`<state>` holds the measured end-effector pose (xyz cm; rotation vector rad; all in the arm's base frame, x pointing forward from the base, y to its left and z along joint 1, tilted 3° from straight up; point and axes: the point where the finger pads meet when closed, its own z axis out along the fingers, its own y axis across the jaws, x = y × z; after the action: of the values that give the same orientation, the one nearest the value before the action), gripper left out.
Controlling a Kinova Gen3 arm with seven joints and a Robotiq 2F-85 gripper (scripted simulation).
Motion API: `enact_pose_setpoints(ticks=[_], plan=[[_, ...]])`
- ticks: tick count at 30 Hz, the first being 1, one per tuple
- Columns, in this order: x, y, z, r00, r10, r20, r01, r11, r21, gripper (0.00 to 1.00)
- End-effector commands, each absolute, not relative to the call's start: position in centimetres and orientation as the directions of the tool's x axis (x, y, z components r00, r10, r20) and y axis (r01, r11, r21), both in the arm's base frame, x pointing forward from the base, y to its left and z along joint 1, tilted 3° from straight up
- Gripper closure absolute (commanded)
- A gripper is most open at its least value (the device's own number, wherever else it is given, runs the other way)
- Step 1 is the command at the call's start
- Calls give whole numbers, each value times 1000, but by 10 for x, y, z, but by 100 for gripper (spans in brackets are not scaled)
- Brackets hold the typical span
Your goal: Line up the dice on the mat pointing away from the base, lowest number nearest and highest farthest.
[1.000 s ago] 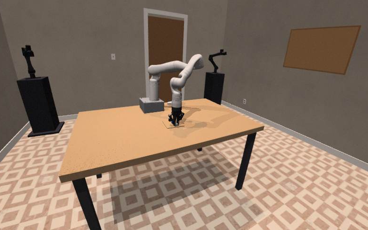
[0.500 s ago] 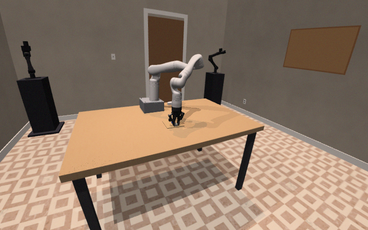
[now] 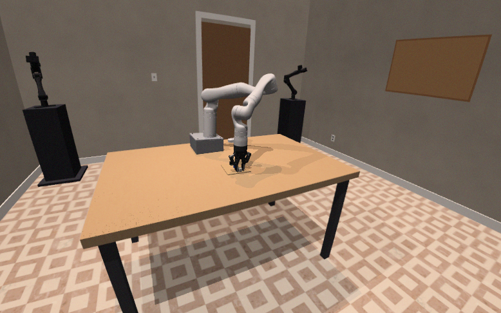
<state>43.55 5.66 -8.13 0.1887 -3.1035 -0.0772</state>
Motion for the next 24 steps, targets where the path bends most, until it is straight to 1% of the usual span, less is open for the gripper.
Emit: enact_pose_setpoints(ticks=[1,24], plan=[[437,57,-78,-992,-122,26,-120,991,52,65],[439,53,7,-992,-122,26,-120,991,52,65]])
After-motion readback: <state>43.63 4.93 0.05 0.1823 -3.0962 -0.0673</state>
